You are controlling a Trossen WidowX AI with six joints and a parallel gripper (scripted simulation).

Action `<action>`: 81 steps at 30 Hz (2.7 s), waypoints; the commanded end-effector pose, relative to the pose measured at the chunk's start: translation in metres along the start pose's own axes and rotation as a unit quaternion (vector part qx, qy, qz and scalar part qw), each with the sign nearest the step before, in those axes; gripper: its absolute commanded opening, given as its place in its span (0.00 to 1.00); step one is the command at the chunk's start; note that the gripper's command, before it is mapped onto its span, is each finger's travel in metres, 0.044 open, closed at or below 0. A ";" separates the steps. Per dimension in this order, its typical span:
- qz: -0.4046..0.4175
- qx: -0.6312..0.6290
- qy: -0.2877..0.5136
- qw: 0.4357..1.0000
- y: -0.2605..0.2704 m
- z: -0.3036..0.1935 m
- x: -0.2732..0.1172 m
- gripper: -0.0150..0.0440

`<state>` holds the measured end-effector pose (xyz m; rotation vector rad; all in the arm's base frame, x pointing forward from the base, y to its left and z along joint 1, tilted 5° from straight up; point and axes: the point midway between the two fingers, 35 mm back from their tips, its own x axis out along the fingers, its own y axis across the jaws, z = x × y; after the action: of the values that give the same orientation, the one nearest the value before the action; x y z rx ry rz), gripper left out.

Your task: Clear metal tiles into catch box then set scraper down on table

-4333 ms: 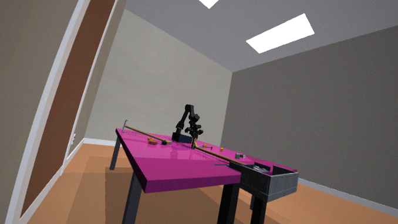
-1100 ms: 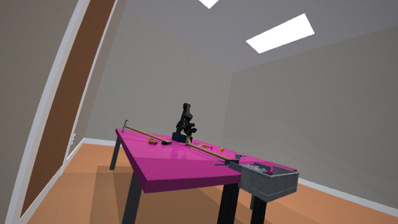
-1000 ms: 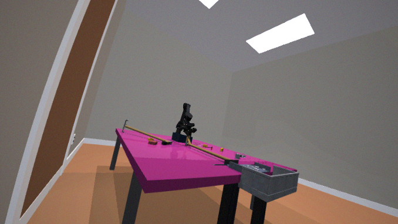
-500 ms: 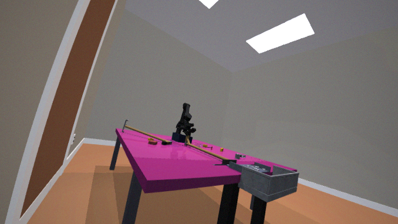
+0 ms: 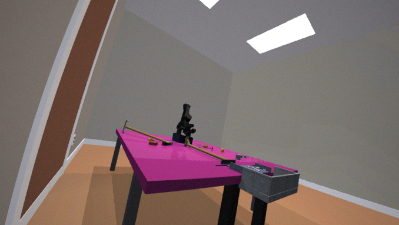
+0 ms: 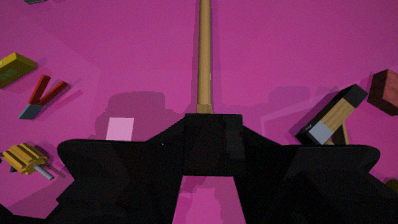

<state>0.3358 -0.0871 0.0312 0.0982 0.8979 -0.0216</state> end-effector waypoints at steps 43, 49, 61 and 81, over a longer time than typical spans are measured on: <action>0.000 0.000 0.001 1.000 0.003 -0.010 -0.056 1.00; 0.000 0.001 -0.001 1.000 0.003 -0.010 -0.066 1.00; 0.013 0.024 -0.103 0.994 -0.007 0.036 -0.114 1.00; 0.026 0.019 -0.266 0.964 -0.008 0.090 -0.222 1.00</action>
<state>0.2730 -0.1101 0.2411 0.1481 0.4069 -0.0229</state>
